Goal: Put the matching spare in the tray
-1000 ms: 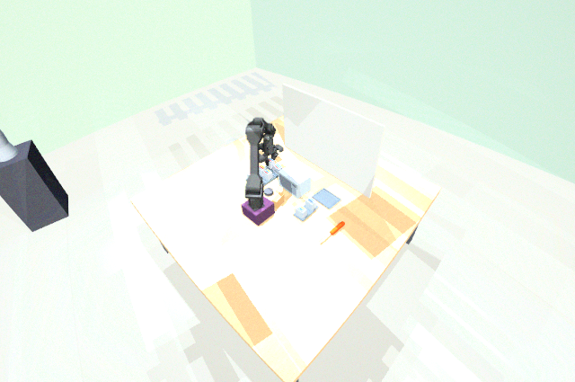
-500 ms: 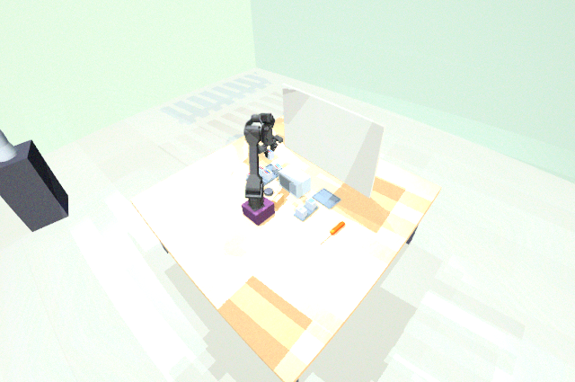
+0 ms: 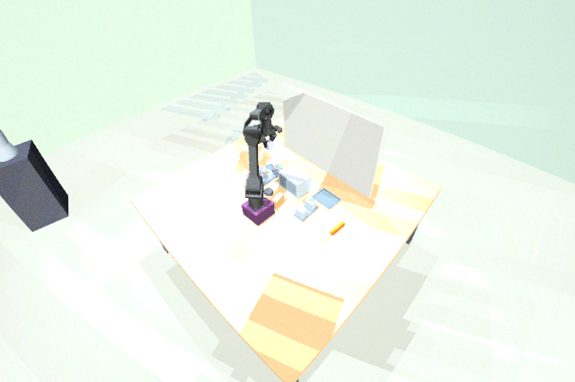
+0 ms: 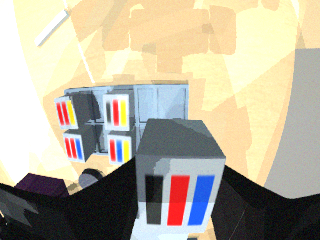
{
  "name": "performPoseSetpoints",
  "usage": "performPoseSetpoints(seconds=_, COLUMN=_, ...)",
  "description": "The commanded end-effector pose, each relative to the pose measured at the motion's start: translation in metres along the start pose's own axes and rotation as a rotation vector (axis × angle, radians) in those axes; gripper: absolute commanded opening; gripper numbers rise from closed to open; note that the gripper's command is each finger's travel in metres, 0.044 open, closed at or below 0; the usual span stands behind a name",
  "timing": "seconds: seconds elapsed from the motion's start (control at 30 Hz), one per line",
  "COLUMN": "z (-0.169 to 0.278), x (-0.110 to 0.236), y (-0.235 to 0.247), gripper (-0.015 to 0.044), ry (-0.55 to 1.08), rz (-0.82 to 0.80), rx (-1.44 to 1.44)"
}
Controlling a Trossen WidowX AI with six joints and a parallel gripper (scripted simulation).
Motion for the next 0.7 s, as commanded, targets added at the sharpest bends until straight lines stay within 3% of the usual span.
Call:
performPoseSetpoints(seconds=0.0, z=0.012, x=0.003, y=-0.009, gripper=0.0, ry=0.005, rz=0.0, rx=-0.001)
performPoseSetpoints(seconds=0.67, z=0.125, x=0.005, y=-0.066, gripper=0.0, ry=0.038, rz=0.017, rx=-0.026)
Point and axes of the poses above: the point midway between the two fingers, 35 mm back from their tips, its own x axis back along the fingers, its own y axis across the jaws, z = x × y, the point moved 4 cm from there along x, back along the fingers
